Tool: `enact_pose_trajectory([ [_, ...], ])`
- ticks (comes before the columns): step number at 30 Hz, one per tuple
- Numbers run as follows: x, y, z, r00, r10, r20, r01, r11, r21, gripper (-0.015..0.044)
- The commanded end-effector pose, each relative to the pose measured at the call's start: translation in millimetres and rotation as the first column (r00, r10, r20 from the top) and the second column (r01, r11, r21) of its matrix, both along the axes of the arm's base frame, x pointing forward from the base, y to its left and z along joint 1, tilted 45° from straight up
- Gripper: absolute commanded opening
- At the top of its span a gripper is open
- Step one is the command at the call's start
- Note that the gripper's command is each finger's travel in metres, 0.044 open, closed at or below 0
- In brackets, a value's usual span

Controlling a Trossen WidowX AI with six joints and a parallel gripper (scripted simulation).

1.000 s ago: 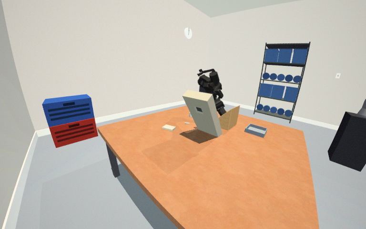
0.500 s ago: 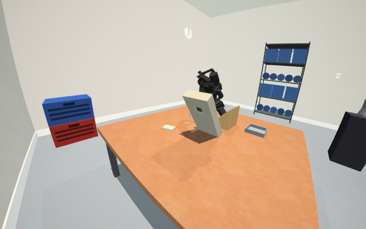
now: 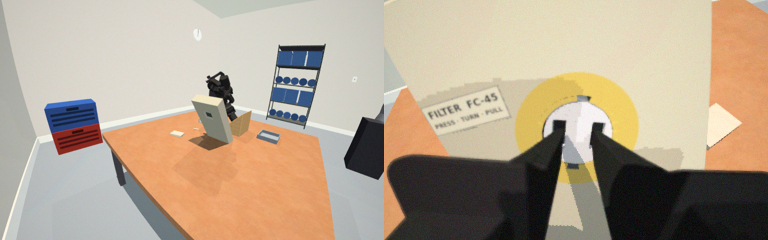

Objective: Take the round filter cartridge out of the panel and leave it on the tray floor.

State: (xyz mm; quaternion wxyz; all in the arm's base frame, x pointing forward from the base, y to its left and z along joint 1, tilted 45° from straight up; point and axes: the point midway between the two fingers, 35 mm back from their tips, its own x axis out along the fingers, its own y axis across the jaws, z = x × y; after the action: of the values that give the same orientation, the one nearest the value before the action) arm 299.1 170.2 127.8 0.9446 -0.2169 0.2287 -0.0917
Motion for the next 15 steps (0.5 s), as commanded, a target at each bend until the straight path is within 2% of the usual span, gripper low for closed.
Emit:
enact_pose_trajectory([
  [1, 0.1, 0.9, -1.8, 1.0, 0.005, -0.007, -0.005, 1.0, -0.004, 0.0094],
  [15, 2.9, -0.1, -2.9, 1.0, 0.005, -0.006, -0.005, 1.0, -0.004, 0.0094],
])
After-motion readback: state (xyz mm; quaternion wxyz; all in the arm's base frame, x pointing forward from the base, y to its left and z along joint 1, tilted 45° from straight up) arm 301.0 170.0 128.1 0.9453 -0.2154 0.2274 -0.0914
